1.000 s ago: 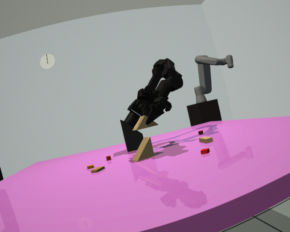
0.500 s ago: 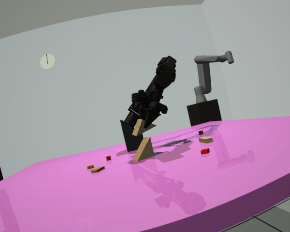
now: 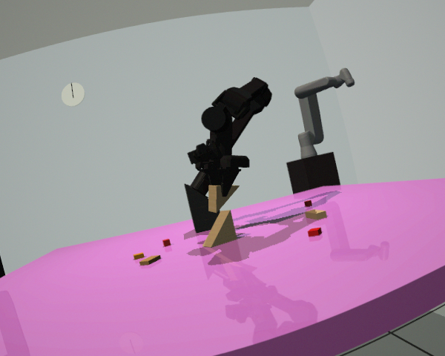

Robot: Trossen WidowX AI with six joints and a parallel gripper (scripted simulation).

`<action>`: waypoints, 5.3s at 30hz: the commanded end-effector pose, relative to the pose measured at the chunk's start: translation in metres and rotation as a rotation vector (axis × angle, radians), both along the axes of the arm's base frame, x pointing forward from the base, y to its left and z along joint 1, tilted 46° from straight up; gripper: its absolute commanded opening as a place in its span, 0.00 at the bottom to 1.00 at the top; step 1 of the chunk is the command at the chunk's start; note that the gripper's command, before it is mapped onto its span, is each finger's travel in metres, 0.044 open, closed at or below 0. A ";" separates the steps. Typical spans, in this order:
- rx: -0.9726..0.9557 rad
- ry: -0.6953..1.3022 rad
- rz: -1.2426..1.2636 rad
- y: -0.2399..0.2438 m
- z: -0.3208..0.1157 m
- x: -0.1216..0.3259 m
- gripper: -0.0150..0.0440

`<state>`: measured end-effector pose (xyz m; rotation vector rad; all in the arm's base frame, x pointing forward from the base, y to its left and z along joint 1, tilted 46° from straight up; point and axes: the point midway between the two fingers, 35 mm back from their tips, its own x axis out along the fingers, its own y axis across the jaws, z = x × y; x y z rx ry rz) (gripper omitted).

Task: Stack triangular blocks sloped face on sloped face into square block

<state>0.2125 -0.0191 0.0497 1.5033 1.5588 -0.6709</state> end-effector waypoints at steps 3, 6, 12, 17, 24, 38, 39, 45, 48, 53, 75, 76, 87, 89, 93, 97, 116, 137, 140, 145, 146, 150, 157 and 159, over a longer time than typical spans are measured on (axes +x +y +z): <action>0.137 -0.059 -0.003 -0.007 0.004 0.005 0.25; 0.202 -0.095 -0.011 -0.011 0.006 0.008 0.25; 0.216 -0.104 -0.013 -0.012 0.007 0.009 0.25; 0.214 -0.104 -0.014 -0.024 0.008 0.021 0.25; 0.212 -0.105 -0.014 -0.045 0.009 0.041 0.25; 0.210 -0.105 -0.017 -0.086 0.003 0.075 0.25; 0.210 -0.106 -0.017 -0.089 0.002 0.077 0.25; 0.209 -0.106 -0.016 -0.106 -0.002 0.089 0.25; 0.209 -0.107 -0.016 -0.114 -0.005 0.095 0.25; 0.208 -0.108 -0.015 -0.128 -0.010 0.104 0.25; 0.206 -0.110 -0.013 -0.116 -0.040 0.124 0.25; 0.207 -0.110 -0.013 -0.112 -0.041 0.125 0.25; 0.211 -0.111 -0.012 -0.078 -0.055 0.124 0.25; 0.211 -0.111 -0.013 -0.074 -0.057 0.124 0.25; 0.212 -0.111 -0.013 -0.057 -0.064 0.124 0.25; 0.213 -0.111 -0.013 -0.050 -0.067 0.123 0.25; 0.214 -0.121 -0.020 -0.051 -0.067 0.122 0.25; 0.216 -0.123 -0.027 -0.052 -0.067 0.122 0.25; 0.216 -0.123 -0.028 -0.052 -0.067 0.122 0.25; 0.216 -0.123 -0.028 -0.051 -0.068 0.123 0.25; 0.216 -0.123 -0.028 -0.050 -0.068 0.123 0.25; 0.216 -0.123 -0.028 -0.048 -0.069 0.123 0.25; 0.216 -0.123 -0.028 -0.043 -0.071 0.123 0.25; 0.216 -0.123 -0.028 -0.042 -0.071 0.123 0.25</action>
